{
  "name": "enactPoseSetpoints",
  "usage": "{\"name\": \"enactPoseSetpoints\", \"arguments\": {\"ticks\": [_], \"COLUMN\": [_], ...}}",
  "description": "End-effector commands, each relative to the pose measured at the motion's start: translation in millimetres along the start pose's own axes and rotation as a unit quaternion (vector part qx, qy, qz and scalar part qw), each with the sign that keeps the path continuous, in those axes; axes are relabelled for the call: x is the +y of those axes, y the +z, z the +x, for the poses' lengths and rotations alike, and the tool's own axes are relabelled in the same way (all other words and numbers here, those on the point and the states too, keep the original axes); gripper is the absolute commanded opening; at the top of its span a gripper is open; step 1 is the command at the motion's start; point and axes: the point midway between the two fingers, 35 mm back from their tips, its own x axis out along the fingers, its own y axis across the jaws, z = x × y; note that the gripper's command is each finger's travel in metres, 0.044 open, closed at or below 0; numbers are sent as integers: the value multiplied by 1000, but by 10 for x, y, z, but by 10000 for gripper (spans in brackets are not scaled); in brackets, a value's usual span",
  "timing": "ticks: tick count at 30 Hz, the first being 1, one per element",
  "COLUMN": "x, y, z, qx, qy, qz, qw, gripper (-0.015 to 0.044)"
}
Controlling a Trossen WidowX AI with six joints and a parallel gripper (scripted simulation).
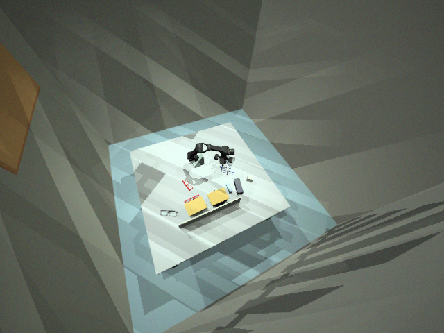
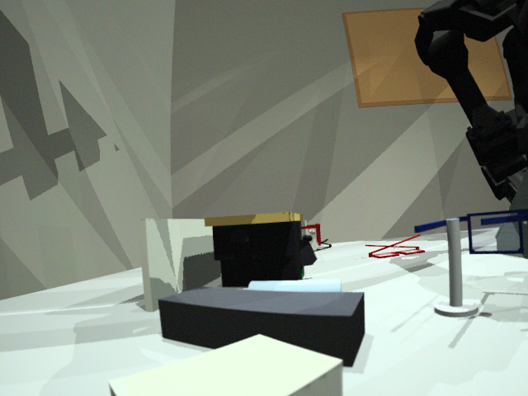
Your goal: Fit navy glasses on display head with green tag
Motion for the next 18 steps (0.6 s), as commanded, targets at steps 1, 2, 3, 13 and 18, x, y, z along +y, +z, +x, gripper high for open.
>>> {"name": "enactPoseSetpoints", "arguments": {"ticks": [1,2,3,13,18], "x": [-2,-2,-2,-1,-1], "y": [2,2,2,31,75], "z": [6,6,6,7,7], "qx": [2,2,2,2,2], "qy": [-1,-1,-1,-1,-1], "qz": [0,0,0,0,0], "qw": [1000,1000,1000,1000,1000], "gripper": [0,0,0,0,0]}}
